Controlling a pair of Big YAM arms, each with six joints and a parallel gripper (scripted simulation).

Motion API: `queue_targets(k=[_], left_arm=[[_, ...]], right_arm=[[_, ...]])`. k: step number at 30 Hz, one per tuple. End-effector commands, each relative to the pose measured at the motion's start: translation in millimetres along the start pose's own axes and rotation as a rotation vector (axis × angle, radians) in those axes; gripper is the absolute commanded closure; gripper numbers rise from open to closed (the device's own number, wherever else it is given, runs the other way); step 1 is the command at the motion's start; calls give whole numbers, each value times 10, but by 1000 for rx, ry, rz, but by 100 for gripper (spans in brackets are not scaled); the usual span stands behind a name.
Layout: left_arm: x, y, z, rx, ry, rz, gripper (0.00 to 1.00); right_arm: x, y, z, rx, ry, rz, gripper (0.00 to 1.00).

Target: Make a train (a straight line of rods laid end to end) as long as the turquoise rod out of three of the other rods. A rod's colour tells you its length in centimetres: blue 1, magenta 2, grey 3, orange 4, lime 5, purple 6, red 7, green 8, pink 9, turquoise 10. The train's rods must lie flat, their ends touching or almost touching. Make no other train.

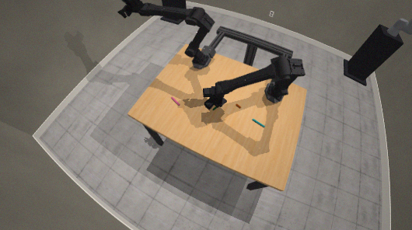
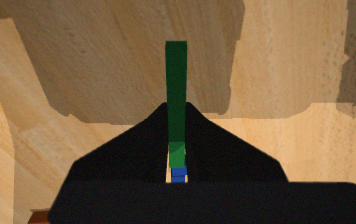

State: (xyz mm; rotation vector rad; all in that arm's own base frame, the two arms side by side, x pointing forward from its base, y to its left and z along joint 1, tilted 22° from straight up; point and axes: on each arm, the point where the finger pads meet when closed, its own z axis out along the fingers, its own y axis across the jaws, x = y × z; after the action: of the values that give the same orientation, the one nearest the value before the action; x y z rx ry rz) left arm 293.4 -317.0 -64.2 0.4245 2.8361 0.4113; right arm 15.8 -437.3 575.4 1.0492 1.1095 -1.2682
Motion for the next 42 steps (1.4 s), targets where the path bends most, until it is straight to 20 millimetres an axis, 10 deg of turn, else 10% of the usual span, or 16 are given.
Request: queue_targets(k=[1,42], left_arm=[[42,-93,30,1,-5,9,96],[-1,-125,7,5,-10,6,84]], right_arm=[[-464,-100,33,23,-87,12,0],[-464,-100,33,23,-87,12,0]])
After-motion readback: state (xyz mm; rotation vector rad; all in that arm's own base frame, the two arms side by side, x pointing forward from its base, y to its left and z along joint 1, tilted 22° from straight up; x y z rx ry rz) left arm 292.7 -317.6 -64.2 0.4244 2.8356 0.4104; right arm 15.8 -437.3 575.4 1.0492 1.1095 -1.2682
